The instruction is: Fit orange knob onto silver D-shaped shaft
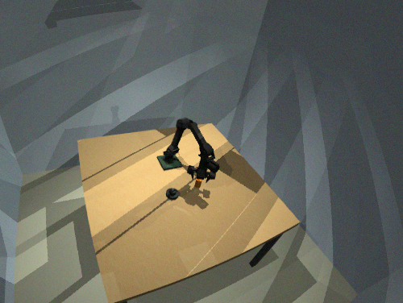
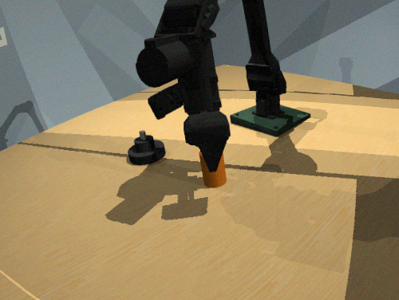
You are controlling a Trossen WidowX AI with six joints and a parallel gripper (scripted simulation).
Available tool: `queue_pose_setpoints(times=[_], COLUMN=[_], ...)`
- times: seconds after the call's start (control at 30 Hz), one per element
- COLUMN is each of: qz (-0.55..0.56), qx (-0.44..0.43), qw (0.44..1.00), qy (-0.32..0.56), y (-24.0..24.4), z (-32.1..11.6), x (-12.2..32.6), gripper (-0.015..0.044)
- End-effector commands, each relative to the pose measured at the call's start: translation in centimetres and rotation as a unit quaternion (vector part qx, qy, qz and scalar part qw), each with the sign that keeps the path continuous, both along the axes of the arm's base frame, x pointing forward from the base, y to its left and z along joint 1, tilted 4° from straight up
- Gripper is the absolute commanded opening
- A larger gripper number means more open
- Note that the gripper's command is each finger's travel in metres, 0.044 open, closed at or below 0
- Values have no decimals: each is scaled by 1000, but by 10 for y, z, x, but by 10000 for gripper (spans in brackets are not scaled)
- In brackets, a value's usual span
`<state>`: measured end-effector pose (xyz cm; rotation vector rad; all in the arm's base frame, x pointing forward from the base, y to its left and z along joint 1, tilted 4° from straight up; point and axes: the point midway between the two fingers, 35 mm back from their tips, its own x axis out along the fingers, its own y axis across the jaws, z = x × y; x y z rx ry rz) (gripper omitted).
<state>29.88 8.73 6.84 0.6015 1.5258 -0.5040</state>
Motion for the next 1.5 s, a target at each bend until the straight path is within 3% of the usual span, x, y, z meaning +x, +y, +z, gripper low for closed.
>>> queue_pose_setpoints(times=[0.0,0.7,1.03,1.27,1.43,1.47], qz=[-2,-2,-2,-2,-2,-2], qx=[-3,-3,-3,-3,-3,-3], qw=[1000,1000,1000,1000,1000,1000], qy=[4,4,4,4,4,4], y=[-1,1,1,1,1,1], z=[-11,-41,-41,-41,-34,-31], x=[-2,-4,-4,-4,-2,-2], gripper=[440,440,177,131,0,0])
